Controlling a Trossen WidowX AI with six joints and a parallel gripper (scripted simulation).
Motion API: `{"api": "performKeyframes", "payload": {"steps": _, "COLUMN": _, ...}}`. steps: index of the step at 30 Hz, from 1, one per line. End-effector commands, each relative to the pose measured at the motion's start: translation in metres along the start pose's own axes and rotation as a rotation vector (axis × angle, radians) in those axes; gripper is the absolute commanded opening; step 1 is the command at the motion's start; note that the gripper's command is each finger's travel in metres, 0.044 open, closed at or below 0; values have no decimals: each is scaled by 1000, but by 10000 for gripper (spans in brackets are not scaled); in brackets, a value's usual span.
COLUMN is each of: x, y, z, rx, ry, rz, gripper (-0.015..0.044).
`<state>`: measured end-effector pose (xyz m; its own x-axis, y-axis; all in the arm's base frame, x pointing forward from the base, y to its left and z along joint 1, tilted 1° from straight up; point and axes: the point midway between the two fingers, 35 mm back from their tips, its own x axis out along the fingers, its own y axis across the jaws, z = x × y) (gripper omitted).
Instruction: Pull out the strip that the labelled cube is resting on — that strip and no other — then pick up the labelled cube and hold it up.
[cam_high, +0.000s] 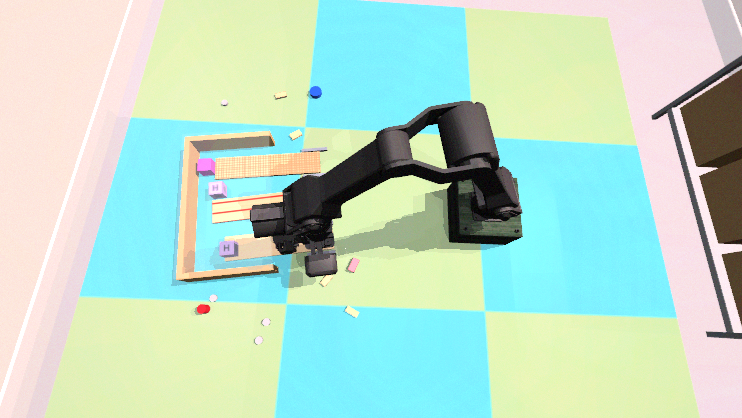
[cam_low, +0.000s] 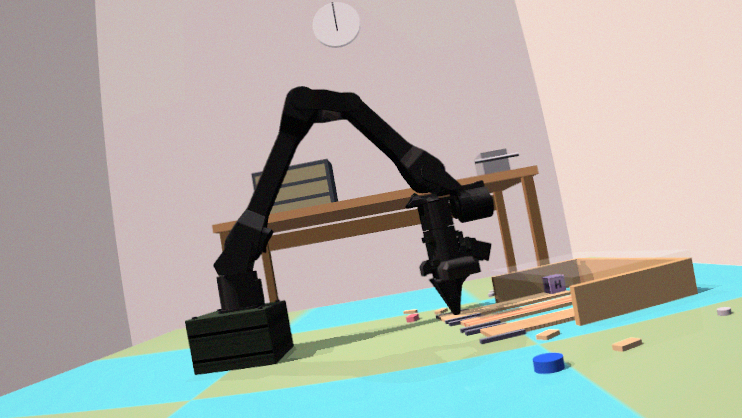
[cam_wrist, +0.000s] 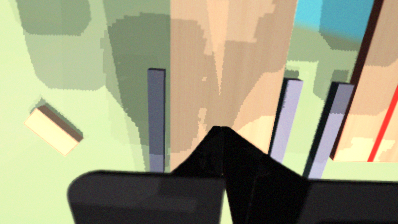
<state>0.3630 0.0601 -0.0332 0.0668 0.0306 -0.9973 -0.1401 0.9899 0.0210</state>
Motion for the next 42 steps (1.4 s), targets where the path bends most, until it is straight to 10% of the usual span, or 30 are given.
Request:
{"api": "performKeyframes", "payload": {"steps": 1, "x": 6, "y": 0, "z": -15, "rx": 7, "ry": 29, "rz": -2, "gripper": 0}}
{"api": "performKeyframes", "payload": {"steps": 42, "x": 6, "y": 1, "z": -71, "rx": 7, "ry": 35, "rz": -2, "gripper": 0}}
